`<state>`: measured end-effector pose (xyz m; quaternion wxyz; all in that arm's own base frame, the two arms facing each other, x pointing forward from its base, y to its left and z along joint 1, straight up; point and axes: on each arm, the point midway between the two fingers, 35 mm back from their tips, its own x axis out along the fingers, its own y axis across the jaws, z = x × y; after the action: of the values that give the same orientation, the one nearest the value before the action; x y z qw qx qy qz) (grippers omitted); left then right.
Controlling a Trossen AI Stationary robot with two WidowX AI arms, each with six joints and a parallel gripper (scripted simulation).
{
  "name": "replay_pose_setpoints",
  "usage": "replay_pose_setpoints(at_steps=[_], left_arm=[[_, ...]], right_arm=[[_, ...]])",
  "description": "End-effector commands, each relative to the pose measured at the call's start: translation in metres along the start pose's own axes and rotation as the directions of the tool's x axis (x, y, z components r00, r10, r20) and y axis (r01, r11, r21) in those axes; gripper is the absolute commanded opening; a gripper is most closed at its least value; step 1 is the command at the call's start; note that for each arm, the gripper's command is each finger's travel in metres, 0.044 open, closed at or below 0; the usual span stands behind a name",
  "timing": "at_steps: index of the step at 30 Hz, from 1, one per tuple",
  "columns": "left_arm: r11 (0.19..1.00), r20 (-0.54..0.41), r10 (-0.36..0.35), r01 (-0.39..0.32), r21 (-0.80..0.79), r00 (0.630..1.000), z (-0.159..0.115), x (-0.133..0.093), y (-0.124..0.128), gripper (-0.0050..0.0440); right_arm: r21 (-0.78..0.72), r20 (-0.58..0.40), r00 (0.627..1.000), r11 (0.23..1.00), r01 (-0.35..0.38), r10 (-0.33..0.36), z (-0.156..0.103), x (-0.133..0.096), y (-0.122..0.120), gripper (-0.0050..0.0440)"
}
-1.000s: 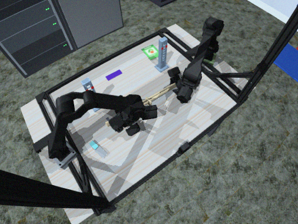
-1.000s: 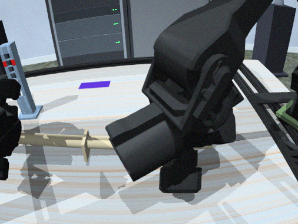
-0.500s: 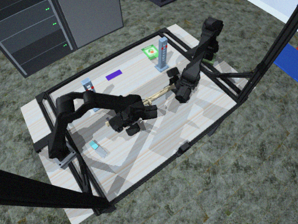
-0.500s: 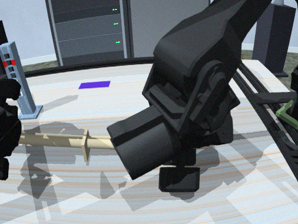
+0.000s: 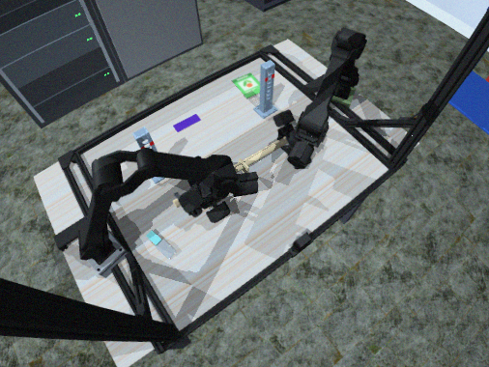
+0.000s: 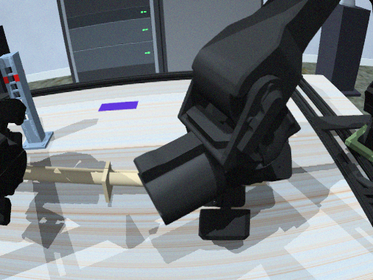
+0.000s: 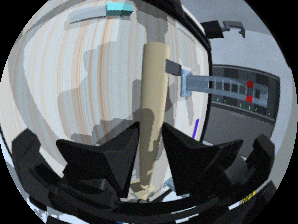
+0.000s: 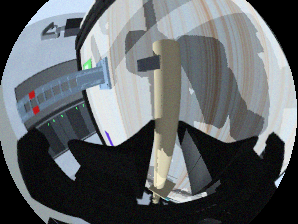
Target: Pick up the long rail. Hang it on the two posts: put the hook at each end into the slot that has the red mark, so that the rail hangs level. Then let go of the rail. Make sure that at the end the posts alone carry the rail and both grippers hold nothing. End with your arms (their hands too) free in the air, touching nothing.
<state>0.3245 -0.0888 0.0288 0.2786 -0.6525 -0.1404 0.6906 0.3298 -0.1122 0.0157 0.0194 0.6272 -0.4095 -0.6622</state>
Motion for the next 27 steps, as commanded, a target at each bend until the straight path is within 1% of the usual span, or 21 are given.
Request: replay_pose_setpoints(at_steps=[1,12,17,19,24,27], left_arm=[[1.0,-0.004,-0.006,0.006,-0.006,1.0,-0.001,0.0,-0.001,0.0],[1.0,-0.005,-0.006,0.006,-0.006,1.0,-0.001,-0.001,-0.001,0.0],[1.0,-0.041,-0.003,0.002,-0.027,0.999,-0.001,-0.002,-0.003,0.0],[1.0,-0.041,-0.003,0.002,-0.027,0.999,-0.001,-0.002,-0.003,0.0],[0.999,-0.081,-0.001,-0.003,-0.05,0.997,0.0,-0.004,-0.005,0.0],[0.999,-0.087,-0.001,-0.004,-0.053,0.996,0.0,-0.004,-0.005,0.0]], right_arm=[[-0.004,0.007,1.0,1.0,-0.001,0.001,0.001,0.004,-0.001,0.0],[-0.005,0.008,1.0,1.0,-0.001,0.001,0.001,0.003,-0.001,0.0],[-0.027,0.042,0.999,1.0,-0.002,0.003,-0.001,-0.012,0.009,0.0],[-0.027,0.042,0.999,1.0,-0.002,0.003,-0.001,-0.012,0.009,0.0],[-0.05,0.081,0.997,0.999,-0.002,0.007,-0.002,-0.03,0.021,0.0],[-0.053,0.086,0.996,0.999,-0.002,0.007,-0.002,-0.032,0.023,0.0]])
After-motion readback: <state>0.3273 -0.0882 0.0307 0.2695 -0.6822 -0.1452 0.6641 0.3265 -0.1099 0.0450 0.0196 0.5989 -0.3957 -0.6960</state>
